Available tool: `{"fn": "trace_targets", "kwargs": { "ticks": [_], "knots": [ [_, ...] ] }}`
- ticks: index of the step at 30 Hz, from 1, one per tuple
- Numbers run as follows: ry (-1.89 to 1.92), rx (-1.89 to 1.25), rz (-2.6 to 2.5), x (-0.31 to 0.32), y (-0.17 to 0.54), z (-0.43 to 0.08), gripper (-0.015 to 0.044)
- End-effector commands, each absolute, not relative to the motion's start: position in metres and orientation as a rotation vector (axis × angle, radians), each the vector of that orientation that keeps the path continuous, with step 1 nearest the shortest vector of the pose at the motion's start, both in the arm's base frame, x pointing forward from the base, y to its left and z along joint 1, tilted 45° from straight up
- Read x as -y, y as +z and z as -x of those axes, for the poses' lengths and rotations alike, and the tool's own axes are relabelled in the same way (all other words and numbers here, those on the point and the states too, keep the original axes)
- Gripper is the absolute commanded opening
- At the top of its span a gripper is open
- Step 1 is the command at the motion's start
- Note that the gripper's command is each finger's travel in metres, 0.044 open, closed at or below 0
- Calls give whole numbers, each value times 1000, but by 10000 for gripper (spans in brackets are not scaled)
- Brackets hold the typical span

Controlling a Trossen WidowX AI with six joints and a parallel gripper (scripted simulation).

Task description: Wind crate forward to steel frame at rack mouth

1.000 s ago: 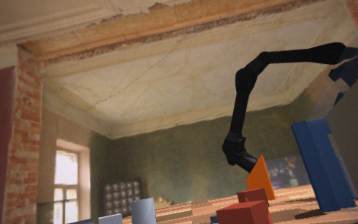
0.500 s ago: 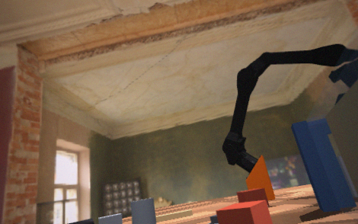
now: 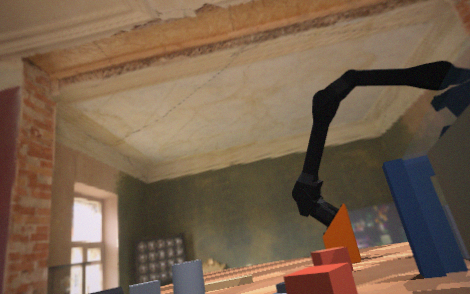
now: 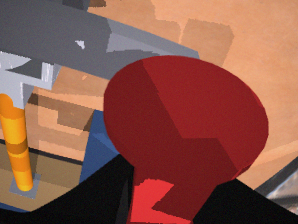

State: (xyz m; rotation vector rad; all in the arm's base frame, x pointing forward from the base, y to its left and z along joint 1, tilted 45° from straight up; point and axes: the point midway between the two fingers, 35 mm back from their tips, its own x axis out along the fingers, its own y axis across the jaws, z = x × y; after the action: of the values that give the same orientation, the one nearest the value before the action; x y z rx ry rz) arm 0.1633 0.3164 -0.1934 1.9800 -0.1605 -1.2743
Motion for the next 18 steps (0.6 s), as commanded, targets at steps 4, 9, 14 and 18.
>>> {"fn": "trace_targets", "kwargs": {
  "ticks": [4,9,14,18],
  "knots": [
    [-1311,143,-1926,-309,-196,-133,0],
    [-1311,142,-1925,-307,-195,-127,0],
    [-1312,142,-1924,-305,-194,-121,0],
    [-1312,142,-1924,-303,-193,-116,0]
  ]
}}
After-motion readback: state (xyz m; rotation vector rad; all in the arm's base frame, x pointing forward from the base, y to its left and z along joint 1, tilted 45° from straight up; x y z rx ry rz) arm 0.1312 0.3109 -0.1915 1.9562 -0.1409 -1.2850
